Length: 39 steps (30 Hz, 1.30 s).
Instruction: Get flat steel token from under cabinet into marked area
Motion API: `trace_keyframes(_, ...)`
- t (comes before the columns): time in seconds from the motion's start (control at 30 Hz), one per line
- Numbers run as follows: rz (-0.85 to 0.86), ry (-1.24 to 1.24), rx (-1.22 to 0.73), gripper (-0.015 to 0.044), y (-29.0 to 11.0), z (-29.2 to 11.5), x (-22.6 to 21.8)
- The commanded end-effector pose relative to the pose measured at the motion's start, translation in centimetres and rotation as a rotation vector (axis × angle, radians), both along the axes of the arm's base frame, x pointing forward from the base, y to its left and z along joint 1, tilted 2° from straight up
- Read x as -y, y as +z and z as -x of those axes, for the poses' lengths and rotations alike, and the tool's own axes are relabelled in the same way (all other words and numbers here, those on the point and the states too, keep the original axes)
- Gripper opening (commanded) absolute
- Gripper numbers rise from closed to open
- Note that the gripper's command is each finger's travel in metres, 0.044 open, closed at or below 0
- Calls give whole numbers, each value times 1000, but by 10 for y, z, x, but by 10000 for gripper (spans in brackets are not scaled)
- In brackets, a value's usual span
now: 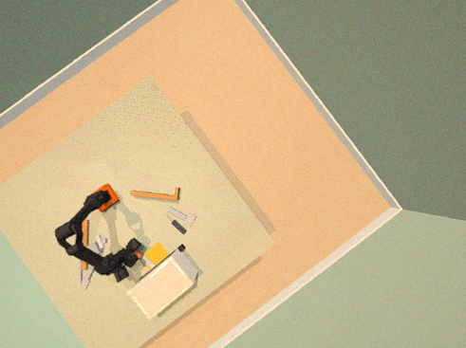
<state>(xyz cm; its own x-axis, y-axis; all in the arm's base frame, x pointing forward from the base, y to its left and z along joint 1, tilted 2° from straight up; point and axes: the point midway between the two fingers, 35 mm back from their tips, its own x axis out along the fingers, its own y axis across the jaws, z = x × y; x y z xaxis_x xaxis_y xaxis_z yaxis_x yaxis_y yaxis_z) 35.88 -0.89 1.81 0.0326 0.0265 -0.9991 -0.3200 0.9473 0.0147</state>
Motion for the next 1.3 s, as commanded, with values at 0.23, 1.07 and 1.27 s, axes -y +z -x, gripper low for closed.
trace_keyframes(0.23, 1, 5, -4, 0, -1, 13, 5)
trace_keyframes(1.07, 2, 5, -7, 0, -3, 39, 14)
trace_keyframes(1.27, 3, 5, -7, 0, -3, 46, 17)
